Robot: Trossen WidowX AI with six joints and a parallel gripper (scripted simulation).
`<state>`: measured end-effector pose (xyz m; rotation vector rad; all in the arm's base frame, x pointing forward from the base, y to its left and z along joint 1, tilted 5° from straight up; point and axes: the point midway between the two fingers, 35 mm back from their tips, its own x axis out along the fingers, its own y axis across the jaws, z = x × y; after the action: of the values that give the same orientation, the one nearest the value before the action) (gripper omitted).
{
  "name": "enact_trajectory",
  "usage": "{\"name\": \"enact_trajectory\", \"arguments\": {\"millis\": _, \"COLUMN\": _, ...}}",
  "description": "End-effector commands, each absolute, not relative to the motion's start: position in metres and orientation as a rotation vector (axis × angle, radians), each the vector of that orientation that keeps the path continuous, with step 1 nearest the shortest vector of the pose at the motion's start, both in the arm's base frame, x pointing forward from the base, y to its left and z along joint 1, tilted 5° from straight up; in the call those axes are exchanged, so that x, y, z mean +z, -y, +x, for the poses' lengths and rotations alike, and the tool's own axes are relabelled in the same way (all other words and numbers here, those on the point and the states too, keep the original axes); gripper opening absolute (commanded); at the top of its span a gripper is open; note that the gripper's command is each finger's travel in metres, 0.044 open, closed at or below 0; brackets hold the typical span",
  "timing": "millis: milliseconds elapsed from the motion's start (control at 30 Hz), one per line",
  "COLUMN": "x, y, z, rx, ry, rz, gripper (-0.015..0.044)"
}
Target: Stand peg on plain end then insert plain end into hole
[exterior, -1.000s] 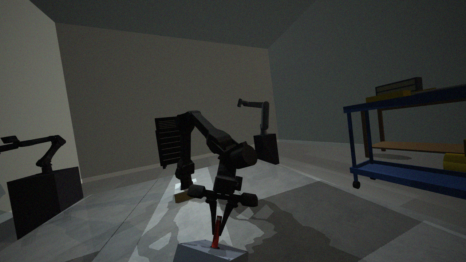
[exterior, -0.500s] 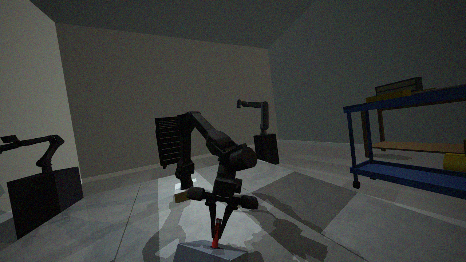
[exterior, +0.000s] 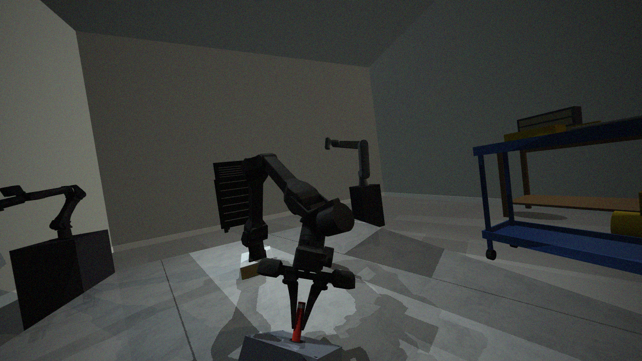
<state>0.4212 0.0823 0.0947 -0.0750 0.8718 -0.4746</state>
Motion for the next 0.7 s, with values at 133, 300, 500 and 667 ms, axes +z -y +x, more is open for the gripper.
{"name": "enact_trajectory", "arguments": {"millis": 133, "x": 0.095, "y": -0.082, "z": 0.421, "rx": -0.475, "ry": -0.872, "rz": -0.075, "gripper": 0.0157}}
{"name": "enact_trajectory", "arguments": {"millis": 300, "x": 0.095, "y": -0.082, "z": 0.421, "rx": -0.475, "ry": -0.872, "rz": -0.075, "gripper": 0.0289}}
{"name": "enact_trajectory", "arguments": {"millis": 500, "x": 0.099, "y": -0.085, "z": 0.419, "rx": -0.474, "ry": -0.873, "rz": -0.075, "gripper": 0.044}}
{"name": "enact_trajectory", "arguments": {"millis": 667, "x": 0.107, "y": -0.091, "z": 0.413, "rx": -0.473, "ry": -0.877, "rz": -0.075, "gripper": 0.044}}
